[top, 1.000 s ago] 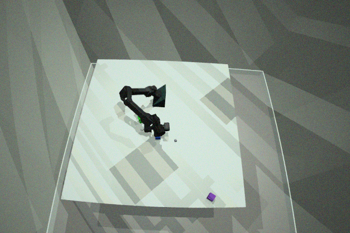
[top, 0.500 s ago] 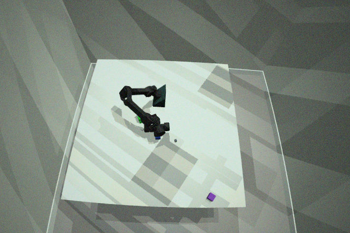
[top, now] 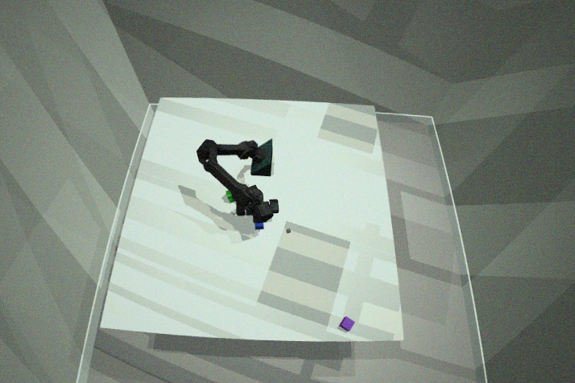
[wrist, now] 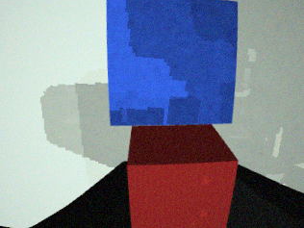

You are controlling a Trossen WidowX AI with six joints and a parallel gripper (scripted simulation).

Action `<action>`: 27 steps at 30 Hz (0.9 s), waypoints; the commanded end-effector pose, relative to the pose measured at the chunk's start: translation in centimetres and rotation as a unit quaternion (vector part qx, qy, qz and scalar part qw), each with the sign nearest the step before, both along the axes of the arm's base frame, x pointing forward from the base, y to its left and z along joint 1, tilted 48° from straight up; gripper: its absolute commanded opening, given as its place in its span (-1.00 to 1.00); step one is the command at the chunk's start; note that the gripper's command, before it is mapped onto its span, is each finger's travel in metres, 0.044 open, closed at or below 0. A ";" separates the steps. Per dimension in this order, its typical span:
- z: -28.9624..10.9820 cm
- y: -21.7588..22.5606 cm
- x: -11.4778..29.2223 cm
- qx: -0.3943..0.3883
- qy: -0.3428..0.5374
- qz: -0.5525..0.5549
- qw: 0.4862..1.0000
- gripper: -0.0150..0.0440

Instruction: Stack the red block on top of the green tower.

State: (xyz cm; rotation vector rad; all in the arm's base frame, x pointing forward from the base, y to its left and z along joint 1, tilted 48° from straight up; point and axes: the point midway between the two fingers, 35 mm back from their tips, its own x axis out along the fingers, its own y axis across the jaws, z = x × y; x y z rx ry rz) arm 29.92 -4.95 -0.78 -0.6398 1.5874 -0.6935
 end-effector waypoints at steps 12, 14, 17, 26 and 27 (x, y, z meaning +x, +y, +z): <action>5.2 5.9 1.1 0.004 -0.006 0.000 1.000 -0.49; 5.7 6.5 1.2 0.004 -0.006 0.000 1.000 -0.49; 6.5 7.3 1.3 0.005 -0.006 0.000 1.000 -0.49; 6.6 7.4 1.3 0.005 -0.006 0.000 1.000 -0.49; 6.8 7.2 1.2 0.005 -0.006 0.000 1.000 -0.49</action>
